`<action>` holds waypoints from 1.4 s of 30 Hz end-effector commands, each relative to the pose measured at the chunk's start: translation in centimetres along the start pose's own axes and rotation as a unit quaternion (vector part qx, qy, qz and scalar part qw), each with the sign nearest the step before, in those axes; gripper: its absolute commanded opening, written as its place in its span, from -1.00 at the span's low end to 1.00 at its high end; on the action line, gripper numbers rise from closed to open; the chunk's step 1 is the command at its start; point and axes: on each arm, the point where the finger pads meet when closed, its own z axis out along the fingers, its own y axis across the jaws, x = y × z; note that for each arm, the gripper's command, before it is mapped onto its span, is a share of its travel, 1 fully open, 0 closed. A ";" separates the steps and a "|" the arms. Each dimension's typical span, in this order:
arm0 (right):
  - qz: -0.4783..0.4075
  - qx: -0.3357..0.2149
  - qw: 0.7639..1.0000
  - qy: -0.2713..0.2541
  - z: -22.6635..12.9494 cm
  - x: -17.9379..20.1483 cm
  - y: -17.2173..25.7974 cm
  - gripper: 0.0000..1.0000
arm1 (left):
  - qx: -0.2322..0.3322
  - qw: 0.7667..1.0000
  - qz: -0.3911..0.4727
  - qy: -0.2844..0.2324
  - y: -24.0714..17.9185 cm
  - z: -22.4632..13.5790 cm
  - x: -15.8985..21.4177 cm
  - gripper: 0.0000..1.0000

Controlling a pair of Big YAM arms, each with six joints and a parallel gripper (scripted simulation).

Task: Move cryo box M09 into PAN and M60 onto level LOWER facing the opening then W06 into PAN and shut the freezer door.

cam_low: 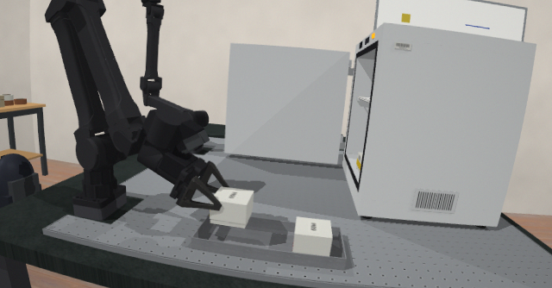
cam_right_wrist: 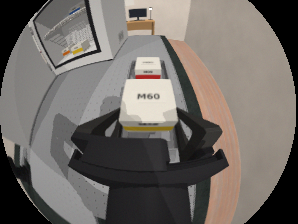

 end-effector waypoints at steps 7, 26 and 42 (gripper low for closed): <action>-0.005 0.004 1.000 -0.029 0.1 -4.8 -0.7 0.53 | 0.000 1.000 -0.006 0.016 0.0 0.4 1.7 -1.00; 0.000 -0.003 0.999 -0.039 1.6 -6.2 3.8 0.53 | 0.000 1.000 -0.006 0.016 0.0 0.4 1.7 -1.00; 0.006 -0.005 0.999 -0.037 3.2 -7.2 8.9 0.53 | 0.000 1.000 -0.006 0.016 0.0 0.4 1.7 -1.00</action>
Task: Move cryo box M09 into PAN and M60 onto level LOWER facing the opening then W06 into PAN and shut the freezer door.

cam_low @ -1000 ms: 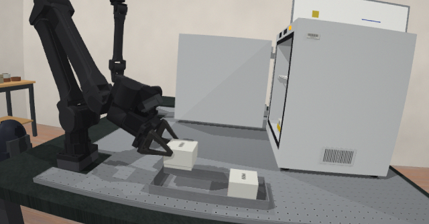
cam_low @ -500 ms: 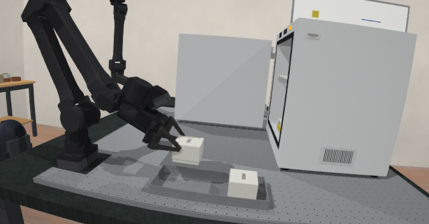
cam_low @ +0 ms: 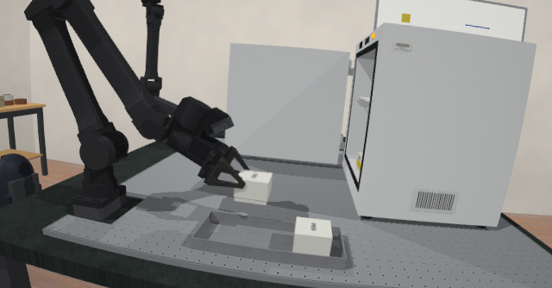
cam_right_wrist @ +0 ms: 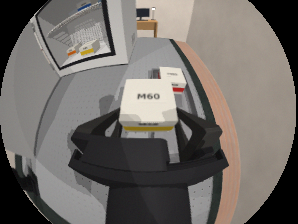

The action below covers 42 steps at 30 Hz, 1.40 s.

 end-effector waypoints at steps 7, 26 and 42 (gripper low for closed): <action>0.017 -0.008 0.999 -0.039 2.0 -4.4 3.0 0.53 | 0.000 1.000 -0.006 0.016 0.0 0.4 1.7 -1.00; 0.021 -0.009 0.999 -0.036 3.8 -5.5 8.5 0.53 | 0.000 1.000 -0.006 0.016 0.0 0.4 1.7 -1.00; 0.018 -0.007 1.000 -0.021 5.3 -5.8 12.9 0.53 | 0.000 1.000 -0.006 0.016 0.0 0.4 1.7 -1.00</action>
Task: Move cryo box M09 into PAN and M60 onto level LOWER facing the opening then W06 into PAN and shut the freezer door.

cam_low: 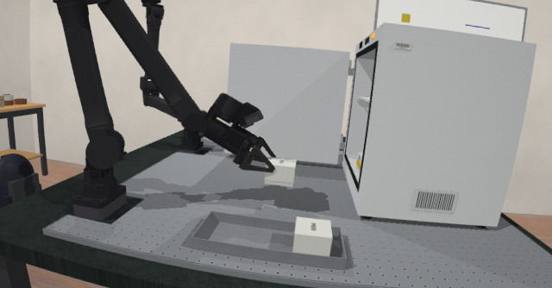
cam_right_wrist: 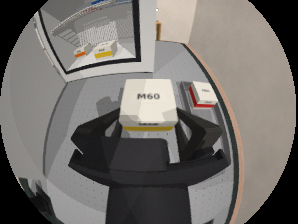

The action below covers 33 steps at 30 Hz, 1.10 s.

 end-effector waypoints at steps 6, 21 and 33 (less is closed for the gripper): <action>0.014 -0.010 1.000 -0.017 1.8 -3.1 4.1 0.53 | 0.000 1.000 -0.006 0.016 0.0 0.4 1.7 -1.00; 0.016 -0.010 1.000 -0.016 3.1 -4.0 8.2 0.53 | 0.000 1.000 -0.006 0.016 0.0 0.4 1.7 -1.00; 0.017 -0.010 1.000 -0.015 4.2 -4.7 11.3 0.53 | 0.000 1.000 -0.006 0.016 0.0 0.4 1.7 -1.00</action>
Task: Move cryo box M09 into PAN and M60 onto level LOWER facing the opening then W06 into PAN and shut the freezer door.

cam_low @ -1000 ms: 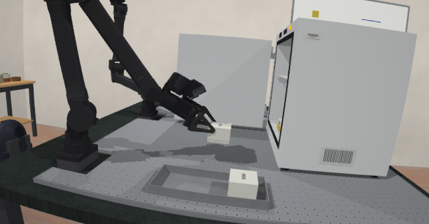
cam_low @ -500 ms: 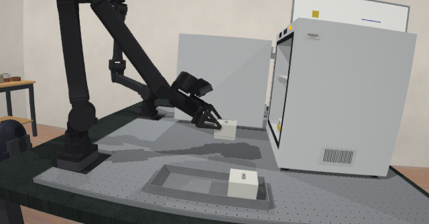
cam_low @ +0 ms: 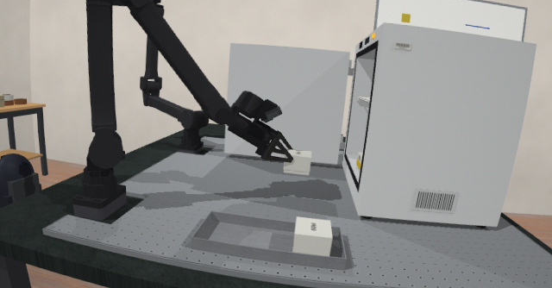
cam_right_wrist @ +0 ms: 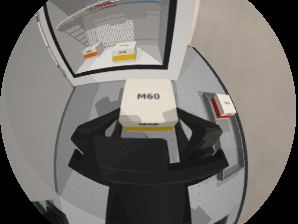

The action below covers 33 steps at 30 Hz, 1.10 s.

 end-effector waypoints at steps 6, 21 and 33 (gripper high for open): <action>0.015 -0.009 1.000 -0.015 1.5 -2.9 4.3 0.53 | 0.000 1.000 -0.006 0.016 0.0 0.4 1.7 -1.00; 0.017 -0.009 1.000 -0.014 2.9 -3.8 8.4 0.53 | 0.000 1.000 -0.006 0.016 0.0 0.4 1.7 -1.00; 0.018 -0.009 1.000 -0.014 3.9 -4.5 11.5 0.53 | 0.000 1.000 -0.006 0.016 0.0 0.4 1.7 -1.00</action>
